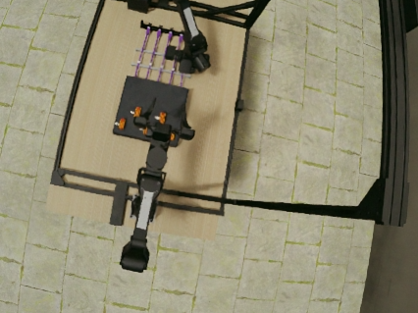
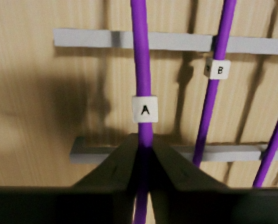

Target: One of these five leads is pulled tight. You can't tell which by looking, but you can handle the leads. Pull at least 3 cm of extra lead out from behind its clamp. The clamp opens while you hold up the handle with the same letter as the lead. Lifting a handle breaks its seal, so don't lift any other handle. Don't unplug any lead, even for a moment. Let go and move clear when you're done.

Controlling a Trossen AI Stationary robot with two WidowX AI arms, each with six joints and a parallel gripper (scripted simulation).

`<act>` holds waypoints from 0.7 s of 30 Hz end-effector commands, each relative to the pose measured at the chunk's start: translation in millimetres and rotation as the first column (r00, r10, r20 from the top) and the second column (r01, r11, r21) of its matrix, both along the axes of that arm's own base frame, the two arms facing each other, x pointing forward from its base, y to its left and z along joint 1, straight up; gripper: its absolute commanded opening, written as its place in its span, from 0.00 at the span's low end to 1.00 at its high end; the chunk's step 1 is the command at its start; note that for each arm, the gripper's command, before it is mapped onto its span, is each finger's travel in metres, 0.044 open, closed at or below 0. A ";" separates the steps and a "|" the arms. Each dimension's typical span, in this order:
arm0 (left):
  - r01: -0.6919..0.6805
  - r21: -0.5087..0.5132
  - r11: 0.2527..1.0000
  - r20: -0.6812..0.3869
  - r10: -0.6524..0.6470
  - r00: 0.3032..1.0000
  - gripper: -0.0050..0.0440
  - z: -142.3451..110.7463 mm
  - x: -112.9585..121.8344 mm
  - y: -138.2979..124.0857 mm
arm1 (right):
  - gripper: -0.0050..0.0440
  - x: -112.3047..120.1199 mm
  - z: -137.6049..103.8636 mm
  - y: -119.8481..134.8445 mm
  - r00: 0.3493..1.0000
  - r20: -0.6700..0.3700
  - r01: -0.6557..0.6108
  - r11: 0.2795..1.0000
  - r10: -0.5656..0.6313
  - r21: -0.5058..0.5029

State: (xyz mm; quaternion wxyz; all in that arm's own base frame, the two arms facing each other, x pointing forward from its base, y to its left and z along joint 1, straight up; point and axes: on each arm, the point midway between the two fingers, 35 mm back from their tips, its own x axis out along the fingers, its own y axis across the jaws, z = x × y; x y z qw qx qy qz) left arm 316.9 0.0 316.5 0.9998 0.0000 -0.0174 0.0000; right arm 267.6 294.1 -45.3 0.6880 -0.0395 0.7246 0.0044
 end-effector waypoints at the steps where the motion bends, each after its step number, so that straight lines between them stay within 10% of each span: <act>1: 0.000 0.000 1.000 0.015 0.000 1.000 1.00 6.4 -1.1 0.0 | 0.00 9.2 23.1 8.0 0.999 0.041 0.002 0.999 -0.003 0.042; 11: 0.000 0.000 1.000 0.015 0.000 1.000 1.00 6.4 -1.1 0.0 | 0.00 9.2 23.1 8.0 0.999 0.041 0.002 0.999 -0.003 0.042; 12: 0.000 0.000 1.000 0.015 0.000 1.000 1.00 6.4 -1.1 0.0 | 0.00 4.0 -25.2 4.9 1.000 0.021 -0.001 1.000 0.001 0.023; 21: 0.000 0.000 1.000 0.015 0.000 1.000 1.00 6.4 -1.1 0.0 | 0.00 4.0 -25.2 4.9 1.000 0.021 -0.001 1.000 0.001 0.023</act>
